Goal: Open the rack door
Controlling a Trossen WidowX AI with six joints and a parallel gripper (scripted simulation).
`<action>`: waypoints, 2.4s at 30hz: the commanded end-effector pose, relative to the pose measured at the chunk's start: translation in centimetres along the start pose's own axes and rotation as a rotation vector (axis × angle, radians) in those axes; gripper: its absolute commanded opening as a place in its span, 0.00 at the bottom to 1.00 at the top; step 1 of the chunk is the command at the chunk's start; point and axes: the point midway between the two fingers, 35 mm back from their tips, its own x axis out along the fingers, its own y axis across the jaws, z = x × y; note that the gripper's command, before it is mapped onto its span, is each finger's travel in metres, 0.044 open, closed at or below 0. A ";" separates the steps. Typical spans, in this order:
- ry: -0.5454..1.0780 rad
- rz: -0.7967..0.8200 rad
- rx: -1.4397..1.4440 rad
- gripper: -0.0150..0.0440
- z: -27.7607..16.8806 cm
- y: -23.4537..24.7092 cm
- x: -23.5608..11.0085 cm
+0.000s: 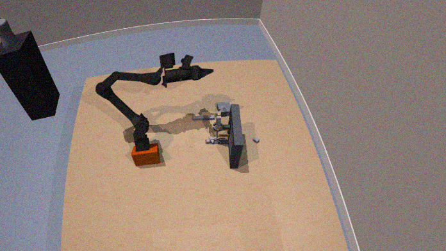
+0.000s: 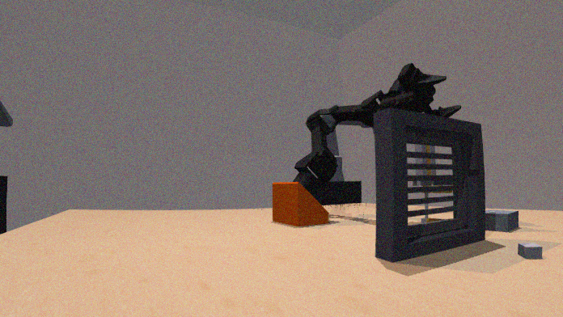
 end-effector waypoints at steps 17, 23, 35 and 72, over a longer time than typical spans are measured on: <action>0.393 0.053 -0.022 0.75 -4.7 -1.8 4.1; 0.540 0.080 -0.001 0.75 -6.6 -2.7 5.0; 0.825 0.152 0.075 0.75 -10.1 -4.2 5.5; 1.427 0.403 0.675 0.75 -14.6 -8.2 3.3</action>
